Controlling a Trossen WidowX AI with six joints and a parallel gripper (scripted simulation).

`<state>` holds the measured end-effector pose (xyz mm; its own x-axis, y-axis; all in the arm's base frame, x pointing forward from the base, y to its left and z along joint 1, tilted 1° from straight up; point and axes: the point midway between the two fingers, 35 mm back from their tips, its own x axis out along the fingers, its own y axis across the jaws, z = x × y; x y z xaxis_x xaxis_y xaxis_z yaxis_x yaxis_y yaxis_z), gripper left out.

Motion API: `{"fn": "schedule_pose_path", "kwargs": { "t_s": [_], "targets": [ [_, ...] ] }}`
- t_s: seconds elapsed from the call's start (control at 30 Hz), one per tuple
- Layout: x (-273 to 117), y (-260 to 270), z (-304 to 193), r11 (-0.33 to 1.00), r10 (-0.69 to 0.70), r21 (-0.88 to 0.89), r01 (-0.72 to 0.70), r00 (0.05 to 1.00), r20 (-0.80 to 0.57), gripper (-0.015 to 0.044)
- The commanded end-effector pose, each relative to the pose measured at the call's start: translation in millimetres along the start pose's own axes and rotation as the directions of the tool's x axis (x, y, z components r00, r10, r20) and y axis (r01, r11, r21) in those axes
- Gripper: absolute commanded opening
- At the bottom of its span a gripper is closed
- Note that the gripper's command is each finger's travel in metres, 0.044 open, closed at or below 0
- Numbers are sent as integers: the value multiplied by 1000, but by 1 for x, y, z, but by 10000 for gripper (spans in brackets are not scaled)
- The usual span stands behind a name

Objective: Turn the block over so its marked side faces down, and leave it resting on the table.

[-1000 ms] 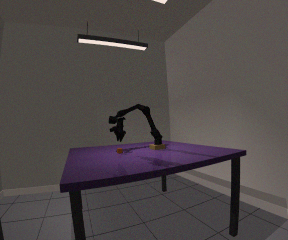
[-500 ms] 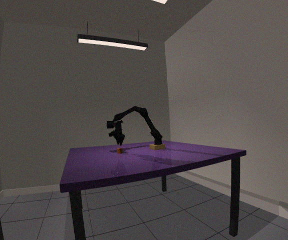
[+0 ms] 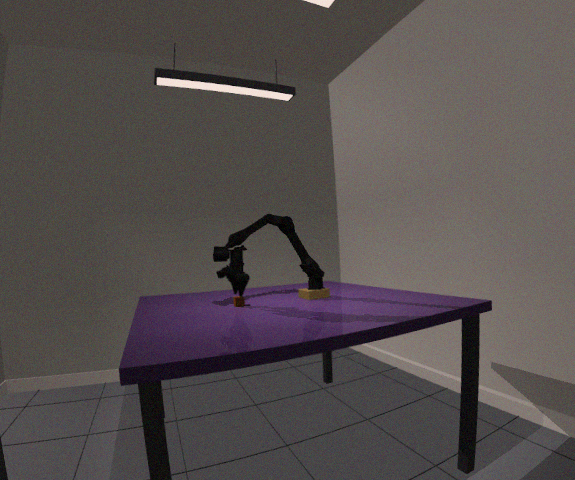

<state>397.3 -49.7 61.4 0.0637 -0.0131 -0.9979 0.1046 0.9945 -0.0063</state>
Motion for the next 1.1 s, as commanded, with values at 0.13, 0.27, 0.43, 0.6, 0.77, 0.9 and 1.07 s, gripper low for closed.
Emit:
{"fn": "schedule_pose_path", "kwargs": {
  "t_s": [0.13, 0.27, 0.43, 0.6, 0.77, 0.9, 1.07],
  "targets": [
    [16, -1, -1, 1000, -3, 2, 3, 1000, -7, 440],
    [22, -1, -1, 1000, -3, 2, 3, 1000, -7, 440],
    [26, -1, -1, 1000, -3, 2, 3, 1000, -7, 414],
    [26, -1, -1, 1000, -3, 2, 3, 1000, -7, 282],
    [26, -1, -1, 1000, -3, 2, 3, 1000, -7, 171],
    [26, -1, -1, 1000, -3, 2, 3, 1000, -7, 144],
    [26, -1, -1, 1000, -3, 2, 3, 1000, -7, 111]
  ]
}}
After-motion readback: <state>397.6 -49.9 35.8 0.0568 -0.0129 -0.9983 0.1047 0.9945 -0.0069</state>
